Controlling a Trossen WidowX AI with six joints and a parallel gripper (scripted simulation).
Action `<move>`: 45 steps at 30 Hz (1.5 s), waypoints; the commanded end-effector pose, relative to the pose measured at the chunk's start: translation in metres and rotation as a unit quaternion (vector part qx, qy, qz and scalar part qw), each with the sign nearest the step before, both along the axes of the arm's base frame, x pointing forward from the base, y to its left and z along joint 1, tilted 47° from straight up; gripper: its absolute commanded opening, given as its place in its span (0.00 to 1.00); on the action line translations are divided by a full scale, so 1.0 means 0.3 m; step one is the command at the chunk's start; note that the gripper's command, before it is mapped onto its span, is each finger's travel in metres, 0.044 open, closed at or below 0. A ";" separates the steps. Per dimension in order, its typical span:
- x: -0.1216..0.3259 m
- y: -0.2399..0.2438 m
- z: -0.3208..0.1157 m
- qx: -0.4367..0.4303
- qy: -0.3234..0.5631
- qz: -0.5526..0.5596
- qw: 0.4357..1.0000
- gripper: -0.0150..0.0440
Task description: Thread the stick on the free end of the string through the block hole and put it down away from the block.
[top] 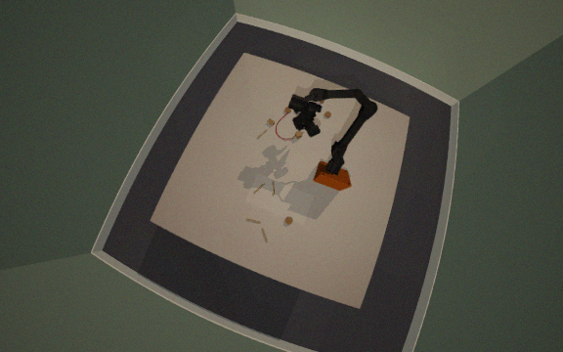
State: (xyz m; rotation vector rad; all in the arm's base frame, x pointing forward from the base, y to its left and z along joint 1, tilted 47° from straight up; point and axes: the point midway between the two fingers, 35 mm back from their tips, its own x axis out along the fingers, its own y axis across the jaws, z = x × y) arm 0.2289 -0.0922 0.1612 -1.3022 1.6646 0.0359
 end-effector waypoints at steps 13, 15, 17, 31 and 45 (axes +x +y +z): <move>-0.001 -0.035 -0.037 -0.002 0.014 0.008 1.000 0.46; 0.000 -0.042 -0.045 -0.001 0.014 0.008 1.000 0.46; 0.002 -0.050 -0.053 -0.001 0.014 0.008 1.000 0.46; 0.009 -0.104 -0.105 -0.001 0.013 0.008 1.000 0.46; 0.008 -0.161 -0.153 -0.003 0.013 0.008 1.000 0.46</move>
